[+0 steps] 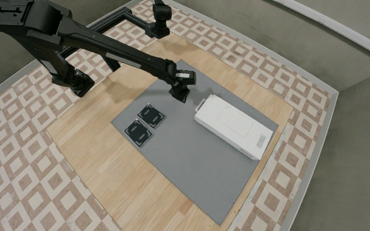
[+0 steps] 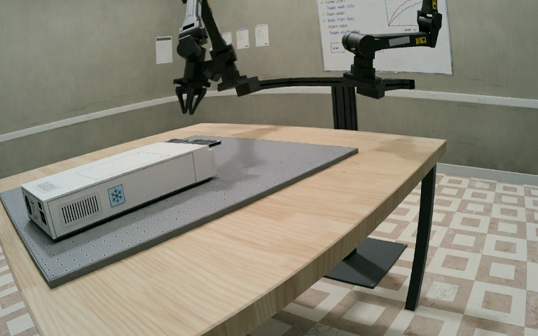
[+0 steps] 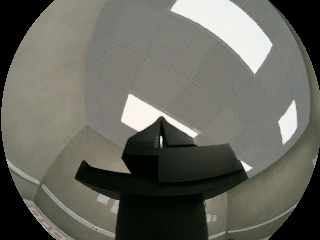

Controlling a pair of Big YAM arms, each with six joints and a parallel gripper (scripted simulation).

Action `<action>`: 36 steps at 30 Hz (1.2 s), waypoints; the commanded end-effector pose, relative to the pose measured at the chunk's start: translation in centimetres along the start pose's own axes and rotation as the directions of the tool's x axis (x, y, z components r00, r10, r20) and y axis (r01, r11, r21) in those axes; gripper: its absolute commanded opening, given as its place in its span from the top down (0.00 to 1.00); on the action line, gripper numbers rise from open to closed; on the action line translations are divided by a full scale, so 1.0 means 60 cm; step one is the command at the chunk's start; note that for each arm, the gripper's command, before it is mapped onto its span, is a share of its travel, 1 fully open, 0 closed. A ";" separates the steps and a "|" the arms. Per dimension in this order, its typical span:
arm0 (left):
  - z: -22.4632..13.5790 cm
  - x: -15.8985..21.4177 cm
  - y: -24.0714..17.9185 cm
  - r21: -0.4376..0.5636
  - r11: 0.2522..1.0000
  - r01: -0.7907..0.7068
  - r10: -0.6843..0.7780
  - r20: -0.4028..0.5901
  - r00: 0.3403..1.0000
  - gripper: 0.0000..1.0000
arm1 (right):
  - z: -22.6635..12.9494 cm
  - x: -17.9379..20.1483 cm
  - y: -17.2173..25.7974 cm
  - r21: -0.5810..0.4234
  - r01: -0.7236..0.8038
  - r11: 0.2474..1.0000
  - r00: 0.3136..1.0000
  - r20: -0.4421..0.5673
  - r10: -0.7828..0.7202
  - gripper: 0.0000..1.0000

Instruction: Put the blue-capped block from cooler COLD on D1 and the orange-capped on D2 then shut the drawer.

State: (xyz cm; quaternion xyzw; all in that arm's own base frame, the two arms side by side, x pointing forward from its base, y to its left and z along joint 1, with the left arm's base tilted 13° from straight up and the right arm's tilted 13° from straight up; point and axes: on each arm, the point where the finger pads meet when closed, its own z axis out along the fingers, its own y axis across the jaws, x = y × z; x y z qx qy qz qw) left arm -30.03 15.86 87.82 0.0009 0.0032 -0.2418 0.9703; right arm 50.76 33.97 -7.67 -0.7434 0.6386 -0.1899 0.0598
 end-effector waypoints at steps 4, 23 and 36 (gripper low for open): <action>0.013 0.039 0.002 0.001 1.000 0.002 -0.002 -0.035 0.999 1.00 | 0.023 -0.073 -0.054 0.023 -0.018 1.000 1.000 0.012 0.017 0.72; 0.013 0.039 0.002 0.001 1.000 0.002 -0.002 -0.035 0.999 1.00 | 0.073 -0.160 -0.105 0.024 -0.018 1.000 1.000 0.014 0.018 0.72; 0.013 0.039 0.002 0.001 1.000 0.002 -0.002 -0.035 0.999 1.00 | 0.110 -0.196 -0.143 0.023 -0.032 0.999 0.999 0.009 0.032 0.72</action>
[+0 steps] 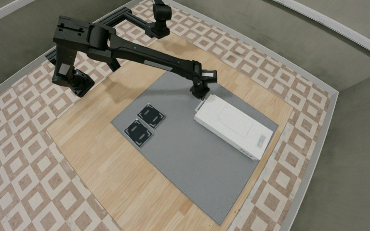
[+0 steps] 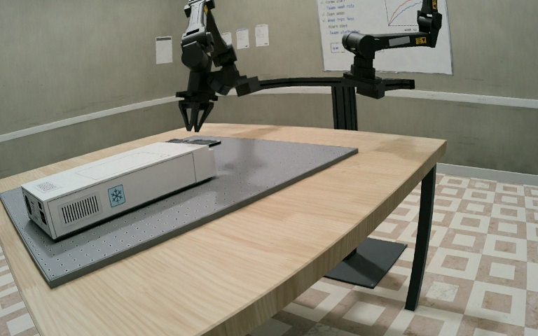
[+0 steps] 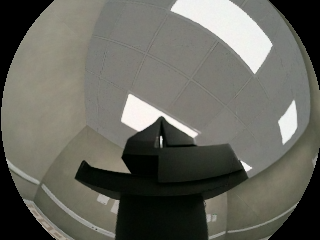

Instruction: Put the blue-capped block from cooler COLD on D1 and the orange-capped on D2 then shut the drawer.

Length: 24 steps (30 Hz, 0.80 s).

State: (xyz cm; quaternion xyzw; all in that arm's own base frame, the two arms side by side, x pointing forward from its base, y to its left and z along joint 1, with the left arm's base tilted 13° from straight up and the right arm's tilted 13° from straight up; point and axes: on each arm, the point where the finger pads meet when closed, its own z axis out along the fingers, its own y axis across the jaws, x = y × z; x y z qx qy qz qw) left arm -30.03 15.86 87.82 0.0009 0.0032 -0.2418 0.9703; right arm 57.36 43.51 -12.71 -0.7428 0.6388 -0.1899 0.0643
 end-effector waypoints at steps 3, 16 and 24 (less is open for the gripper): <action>0.013 0.039 0.002 0.001 1.000 0.002 -0.002 -0.035 0.999 1.00 | 0.019 -0.032 -0.041 0.015 -0.032 0.999 0.999 0.004 0.032 0.72; 0.013 0.039 0.002 0.001 1.000 0.002 -0.002 -0.035 0.999 1.00 | 0.031 -0.004 -0.017 0.000 -0.037 0.999 0.999 -0.008 0.037 0.72; 0.013 0.039 0.002 0.001 1.000 0.002 -0.002 -0.035 0.999 1.00 | -0.009 0.010 -0.032 0.021 -0.039 0.999 0.999 0.006 0.039 0.72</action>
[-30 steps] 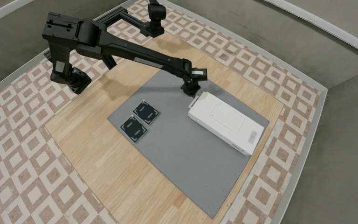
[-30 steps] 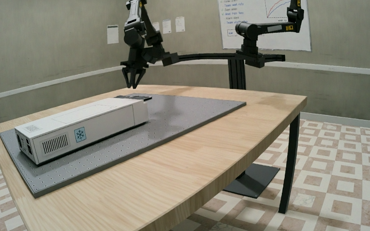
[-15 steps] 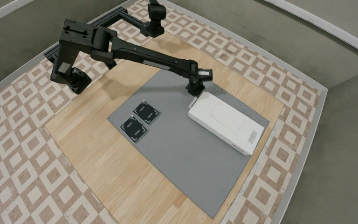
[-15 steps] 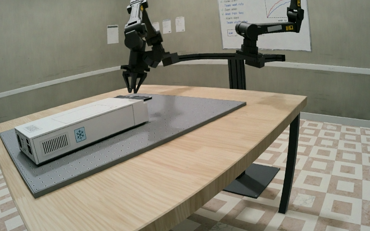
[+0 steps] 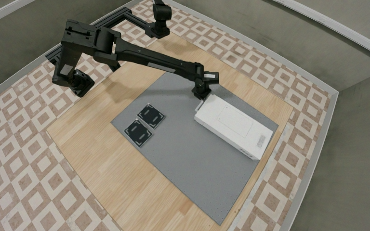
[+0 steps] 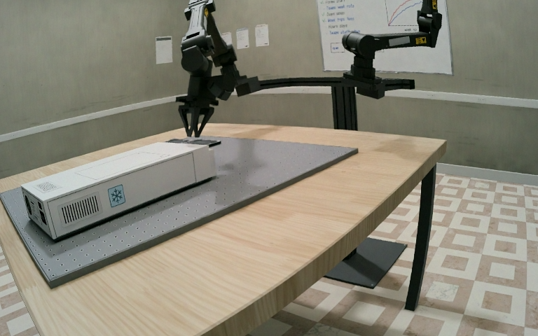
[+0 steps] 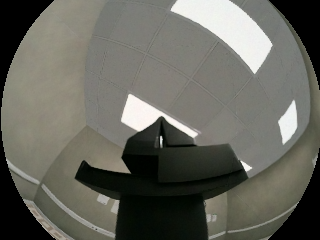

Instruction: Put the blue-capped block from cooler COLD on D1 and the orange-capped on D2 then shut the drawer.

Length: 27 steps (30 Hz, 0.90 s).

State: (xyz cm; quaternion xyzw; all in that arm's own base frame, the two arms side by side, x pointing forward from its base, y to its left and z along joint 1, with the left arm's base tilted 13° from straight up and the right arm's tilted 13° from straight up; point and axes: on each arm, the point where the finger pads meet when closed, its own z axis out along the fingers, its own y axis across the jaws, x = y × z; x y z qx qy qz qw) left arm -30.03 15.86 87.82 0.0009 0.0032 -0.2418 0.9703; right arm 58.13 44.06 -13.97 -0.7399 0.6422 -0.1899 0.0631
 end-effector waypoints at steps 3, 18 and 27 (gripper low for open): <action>0.013 0.039 0.002 0.001 1.000 0.002 -0.002 -0.035 0.999 1.00 | -0.032 0.023 -0.026 0.025 -0.030 0.999 1.000 0.010 0.030 0.72; 0.013 0.039 0.002 0.001 1.000 0.002 -0.002 -0.035 0.999 1.00 | -0.019 0.020 -0.010 0.010 -0.011 1.000 1.000 0.002 0.011 0.72; 0.013 0.039 0.002 0.001 1.000 0.002 -0.002 -0.035 0.999 1.00 | -0.036 0.022 -0.018 0.030 -0.020 0.999 1.000 0.015 0.020 0.72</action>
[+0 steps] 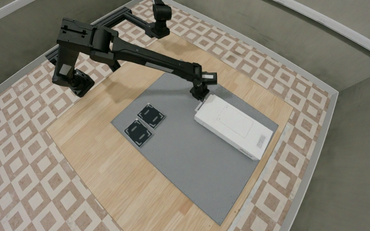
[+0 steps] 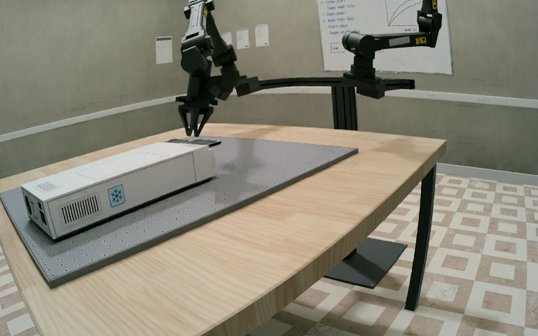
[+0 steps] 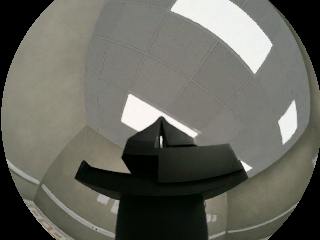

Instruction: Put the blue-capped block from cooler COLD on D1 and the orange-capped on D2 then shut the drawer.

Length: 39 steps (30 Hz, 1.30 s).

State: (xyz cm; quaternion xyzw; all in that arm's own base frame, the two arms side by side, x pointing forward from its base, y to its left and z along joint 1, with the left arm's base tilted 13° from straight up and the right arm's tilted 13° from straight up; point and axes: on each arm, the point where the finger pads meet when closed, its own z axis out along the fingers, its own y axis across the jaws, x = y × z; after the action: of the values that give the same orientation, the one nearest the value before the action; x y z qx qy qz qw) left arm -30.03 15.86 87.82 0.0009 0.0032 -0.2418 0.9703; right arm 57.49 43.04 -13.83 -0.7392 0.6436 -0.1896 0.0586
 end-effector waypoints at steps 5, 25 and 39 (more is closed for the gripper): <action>0.013 0.039 0.002 0.001 1.000 0.002 -0.002 -0.035 0.999 1.00 | -0.032 0.009 -0.029 0.035 -0.018 0.999 1.000 0.018 0.017 0.72; 0.013 0.039 0.002 0.001 1.000 0.002 -0.002 -0.035 0.999 1.00 | 0.014 0.014 -0.002 -0.005 0.000 1.000 1.000 -0.007 0.000 0.72; 0.013 0.039 0.002 0.001 1.000 0.002 -0.002 -0.035 0.999 1.00 | 0.053 0.013 0.017 -0.005 0.001 1.000 1.000 -0.006 -0.001 0.72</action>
State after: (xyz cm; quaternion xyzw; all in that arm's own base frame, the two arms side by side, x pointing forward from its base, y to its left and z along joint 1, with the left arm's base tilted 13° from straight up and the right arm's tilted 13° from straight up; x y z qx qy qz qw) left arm -30.03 15.86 87.82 0.0009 0.0032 -0.2418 0.9703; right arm 57.79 42.75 -13.96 -0.7359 0.6462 -0.1909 0.0666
